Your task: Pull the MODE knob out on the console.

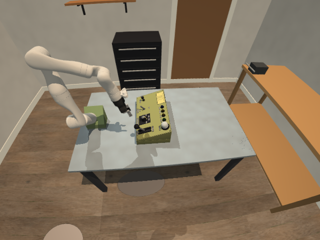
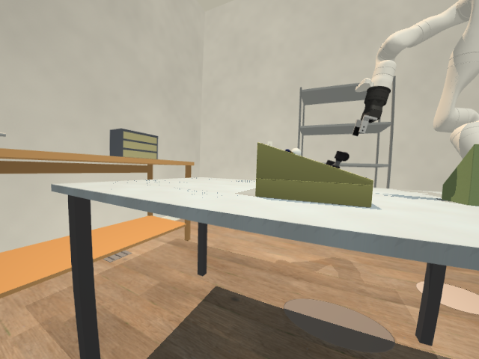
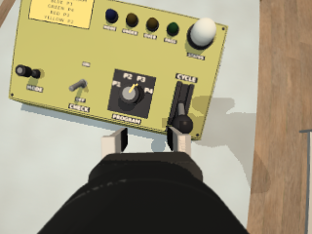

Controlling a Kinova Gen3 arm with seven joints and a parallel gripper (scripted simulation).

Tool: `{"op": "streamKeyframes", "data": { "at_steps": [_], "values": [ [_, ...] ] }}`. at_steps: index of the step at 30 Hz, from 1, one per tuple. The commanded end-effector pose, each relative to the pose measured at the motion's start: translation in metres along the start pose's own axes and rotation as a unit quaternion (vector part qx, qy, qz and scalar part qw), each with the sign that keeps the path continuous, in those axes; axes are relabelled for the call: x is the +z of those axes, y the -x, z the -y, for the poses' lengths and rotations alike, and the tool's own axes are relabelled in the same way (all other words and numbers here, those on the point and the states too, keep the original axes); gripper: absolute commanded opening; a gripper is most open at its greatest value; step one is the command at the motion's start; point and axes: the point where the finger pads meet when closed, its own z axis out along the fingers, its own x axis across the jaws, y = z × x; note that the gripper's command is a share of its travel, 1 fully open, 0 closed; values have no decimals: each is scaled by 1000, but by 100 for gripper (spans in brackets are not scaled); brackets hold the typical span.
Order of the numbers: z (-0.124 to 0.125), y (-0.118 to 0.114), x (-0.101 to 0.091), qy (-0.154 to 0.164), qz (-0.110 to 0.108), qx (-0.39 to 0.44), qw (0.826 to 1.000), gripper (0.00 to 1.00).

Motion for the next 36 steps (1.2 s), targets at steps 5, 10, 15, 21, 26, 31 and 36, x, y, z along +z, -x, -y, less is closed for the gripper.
{"op": "streamKeyframes", "data": {
  "at_steps": [5, 10, 15, 21, 26, 31, 36],
  "values": [
    [-1, 2, -27, -3, -1, -1, 1000, 100],
    [-2, 5, -44, -3, 0, -4, 1000, 100],
    [-3, 5, -53, -3, -1, -3, 1000, 100],
    [-3, 6, -63, -3, -1, -3, 1000, 100],
    [-3, 6, -66, -3, -1, -3, 1000, 100],
    [-3, 5, -65, -3, -1, -2, 1000, 100],
    [11, 16, -68, -11, -9, 11, 1000, 100]
  ]
}}
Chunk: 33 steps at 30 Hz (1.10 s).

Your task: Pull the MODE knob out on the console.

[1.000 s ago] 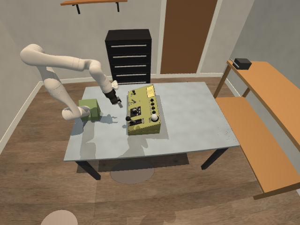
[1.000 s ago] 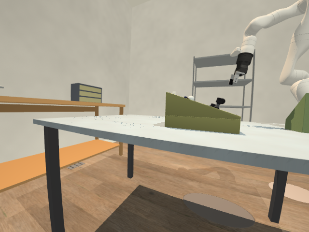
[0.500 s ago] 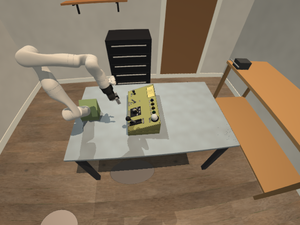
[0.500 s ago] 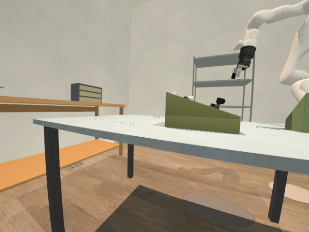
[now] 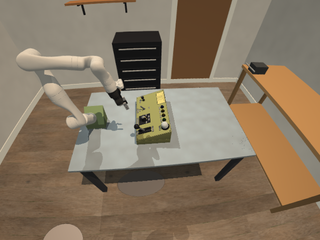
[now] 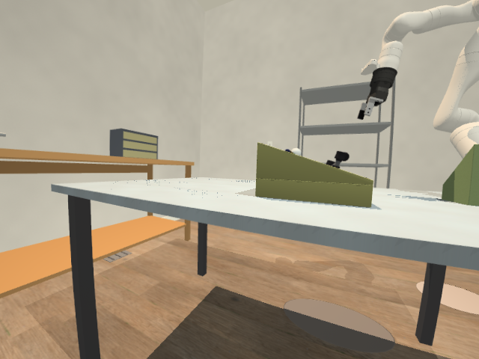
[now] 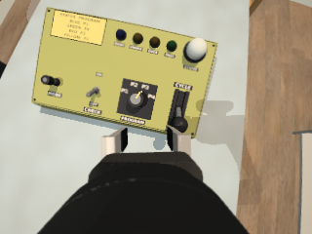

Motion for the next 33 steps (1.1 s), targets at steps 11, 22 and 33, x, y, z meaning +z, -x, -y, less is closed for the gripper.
{"op": "streamKeyframes", "data": {
  "at_steps": [11, 22, 33],
  "values": [
    [88, 128, 6, -44, -26, 78, 996, 100],
    [110, 269, 87, -29, -22, 115, 993, 100],
    [110, 272, 88, -29, -20, 116, 993, 100]
  ]
}}
